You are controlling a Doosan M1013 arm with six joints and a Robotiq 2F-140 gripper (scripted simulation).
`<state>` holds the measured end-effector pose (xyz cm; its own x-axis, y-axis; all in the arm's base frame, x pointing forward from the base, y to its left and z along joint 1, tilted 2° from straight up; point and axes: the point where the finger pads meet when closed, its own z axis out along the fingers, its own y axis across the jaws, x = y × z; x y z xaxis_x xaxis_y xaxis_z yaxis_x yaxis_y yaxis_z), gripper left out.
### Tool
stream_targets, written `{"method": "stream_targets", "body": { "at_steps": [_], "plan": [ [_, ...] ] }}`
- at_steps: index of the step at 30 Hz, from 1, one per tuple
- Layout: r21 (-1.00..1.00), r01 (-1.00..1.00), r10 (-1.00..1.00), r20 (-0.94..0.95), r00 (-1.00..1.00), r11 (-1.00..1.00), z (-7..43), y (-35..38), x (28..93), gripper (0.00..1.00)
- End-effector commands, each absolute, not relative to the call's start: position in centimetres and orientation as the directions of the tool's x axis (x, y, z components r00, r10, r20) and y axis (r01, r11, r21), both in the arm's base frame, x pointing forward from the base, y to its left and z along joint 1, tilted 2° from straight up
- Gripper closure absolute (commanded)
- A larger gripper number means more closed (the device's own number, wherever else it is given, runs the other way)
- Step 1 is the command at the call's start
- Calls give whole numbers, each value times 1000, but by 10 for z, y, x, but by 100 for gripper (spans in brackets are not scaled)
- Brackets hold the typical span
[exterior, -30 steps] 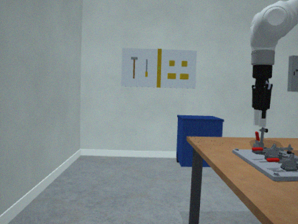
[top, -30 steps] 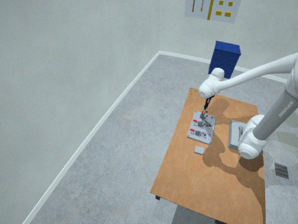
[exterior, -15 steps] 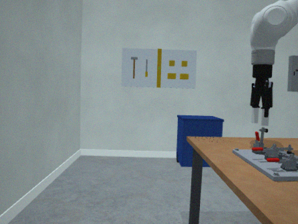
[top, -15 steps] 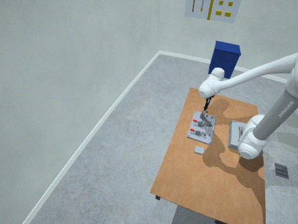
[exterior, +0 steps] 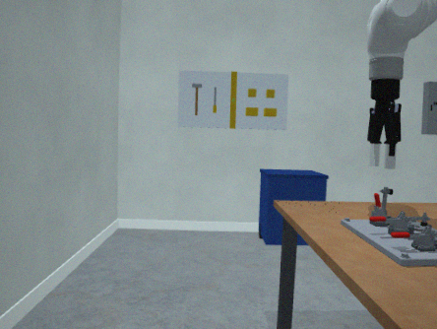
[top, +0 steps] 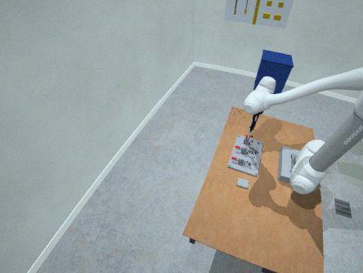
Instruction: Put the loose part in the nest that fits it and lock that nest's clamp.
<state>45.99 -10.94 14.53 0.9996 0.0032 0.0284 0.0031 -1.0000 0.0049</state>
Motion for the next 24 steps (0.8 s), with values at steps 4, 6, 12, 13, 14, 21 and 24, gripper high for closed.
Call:
{"method": "stream_targets", "body": {
  "at_steps": [4, 6, 12, 13, 14, 21, 24],
  "plan": [
    [5, 3, 3, 28, 1000, -1000, 156, -109, 460, 38],
    [5, 3, 3, 28, 1000, -1000, 157, -109, 460, 38],
    [5, 3, 3, 28, 1000, -1000, 157, -108, 459, 38],
    [5, 3, 3, 28, 1000, -1000, 157, -107, 459, 38],
    [5, 3, 3, 28, 1000, -1000, 156, -106, 459, 38],
    [5, 3, 3, 28, 1000, -1000, 156, -79, 455, 38],
    [5, 3, 3, 28, 1000, -1000, 156, -59, 452, 38]
  ]
}}
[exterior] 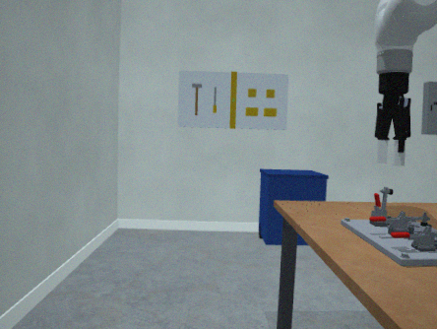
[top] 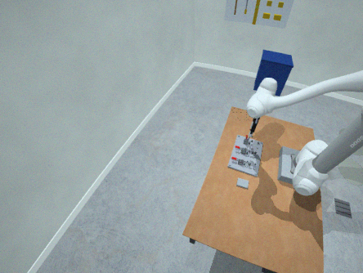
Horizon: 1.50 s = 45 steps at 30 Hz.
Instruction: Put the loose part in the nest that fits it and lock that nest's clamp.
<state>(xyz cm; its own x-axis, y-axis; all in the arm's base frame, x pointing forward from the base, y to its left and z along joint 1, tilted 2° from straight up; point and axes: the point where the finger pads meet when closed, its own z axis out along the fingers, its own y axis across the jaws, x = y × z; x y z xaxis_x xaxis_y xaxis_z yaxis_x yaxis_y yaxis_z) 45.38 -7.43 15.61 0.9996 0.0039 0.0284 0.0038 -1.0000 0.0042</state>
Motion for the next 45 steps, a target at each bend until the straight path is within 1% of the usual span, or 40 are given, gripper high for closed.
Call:
{"method": "stream_targets", "body": {
  "at_steps": [1, 4, 18, 20, 33, 45],
  "plan": [
    [5, 3, 3, 28, 1000, -1000, 156, -51, 450, 38],
    [5, 3, 3, 28, 1000, -1000, 156, -43, 449, 38],
    [5, 3, 3, 28, 1000, -1000, 155, 102, 426, 38],
    [5, 3, 3, 28, 1000, -1000, 155, 102, 426, 38],
    [5, 3, 3, 28, 1000, -1000, 153, 226, 407, 38],
    [5, 3, 3, 28, 1000, -1000, 153, 266, 400, 38]
  ]
}}
